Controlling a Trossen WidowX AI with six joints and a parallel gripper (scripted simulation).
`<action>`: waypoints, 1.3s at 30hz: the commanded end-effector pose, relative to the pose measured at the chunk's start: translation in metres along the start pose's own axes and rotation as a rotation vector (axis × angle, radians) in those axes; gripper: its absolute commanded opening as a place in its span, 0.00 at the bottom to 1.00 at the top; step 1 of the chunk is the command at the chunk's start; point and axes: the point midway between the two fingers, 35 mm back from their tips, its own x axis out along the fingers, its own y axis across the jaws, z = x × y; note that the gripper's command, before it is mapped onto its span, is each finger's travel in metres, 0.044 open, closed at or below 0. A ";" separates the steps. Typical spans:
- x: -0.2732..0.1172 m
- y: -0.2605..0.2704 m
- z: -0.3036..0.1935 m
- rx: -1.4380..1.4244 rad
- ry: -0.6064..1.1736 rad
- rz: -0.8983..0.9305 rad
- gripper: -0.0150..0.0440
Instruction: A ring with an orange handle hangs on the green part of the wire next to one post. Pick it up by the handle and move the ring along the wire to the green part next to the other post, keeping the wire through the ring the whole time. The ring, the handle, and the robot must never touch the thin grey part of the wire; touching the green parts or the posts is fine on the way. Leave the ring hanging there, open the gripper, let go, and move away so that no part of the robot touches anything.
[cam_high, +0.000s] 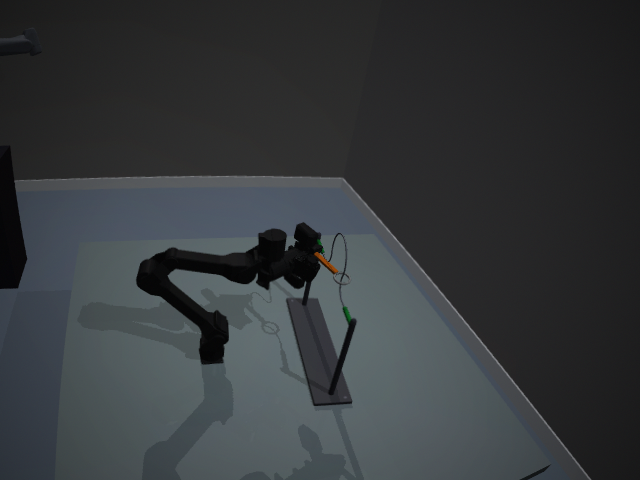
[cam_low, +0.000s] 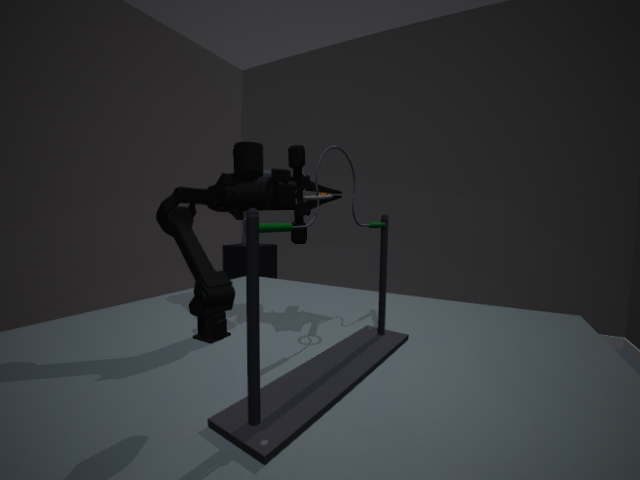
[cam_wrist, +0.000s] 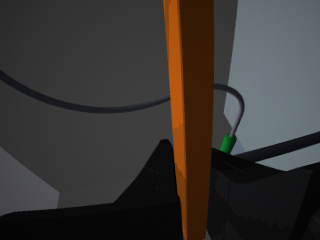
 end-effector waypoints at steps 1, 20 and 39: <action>-0.001 0.009 0.000 0.017 0.004 0.017 0.00; -0.002 0.015 0.001 -0.087 -0.001 -0.071 0.00; -0.003 0.004 0.003 -0.320 -0.015 -0.250 0.00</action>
